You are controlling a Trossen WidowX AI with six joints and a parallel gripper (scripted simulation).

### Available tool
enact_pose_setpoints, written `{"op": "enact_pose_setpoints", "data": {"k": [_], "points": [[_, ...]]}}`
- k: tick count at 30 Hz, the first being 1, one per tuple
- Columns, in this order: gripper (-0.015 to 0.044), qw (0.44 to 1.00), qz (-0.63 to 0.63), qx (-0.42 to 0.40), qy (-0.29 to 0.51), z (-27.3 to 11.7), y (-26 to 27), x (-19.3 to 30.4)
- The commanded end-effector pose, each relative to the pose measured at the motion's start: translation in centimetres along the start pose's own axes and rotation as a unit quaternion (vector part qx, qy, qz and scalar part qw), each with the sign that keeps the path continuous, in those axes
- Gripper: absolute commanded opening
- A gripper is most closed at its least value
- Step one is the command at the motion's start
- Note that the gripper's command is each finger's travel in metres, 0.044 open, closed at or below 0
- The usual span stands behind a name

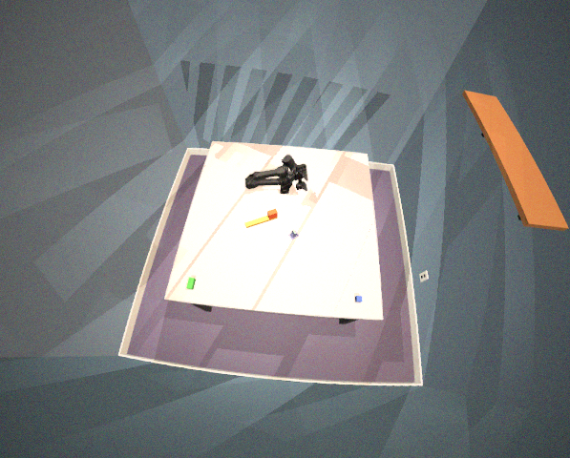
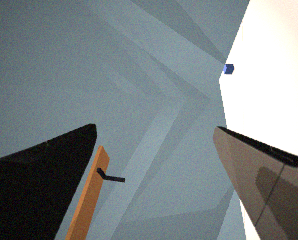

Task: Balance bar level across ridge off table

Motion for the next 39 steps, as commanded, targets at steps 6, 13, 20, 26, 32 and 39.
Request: {"op": "enact_pose_setpoints", "data": {"k": [6,13,20,26,32,39], "points": [[0.0315,0.999,-0.041,0.003,-0.012,0.6,0.6,0.1],[0.0315,0.994,-0.104,0.013,-0.029,1.5,1.4,0.3],[0.0315,0.985,-0.165,0.031,-0.043,2.6,2.0,0.4],[0.0315,0.974,-0.213,0.052,-0.054,3.7,2.4,0.4],[0.0315,0.961,-0.257,0.078,-0.064,4.8,2.7,0.3],[0.0315,0.943,-0.302,0.115,-0.074,6.1,3.1,0.1]]}}
Point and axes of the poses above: the point midway between the two fingers, 35 mm back from their tips, its own z axis out along the fingers, its own y axis across the jaws, x = y × z, the point moved 10 cm from there along -z, back along the fingers
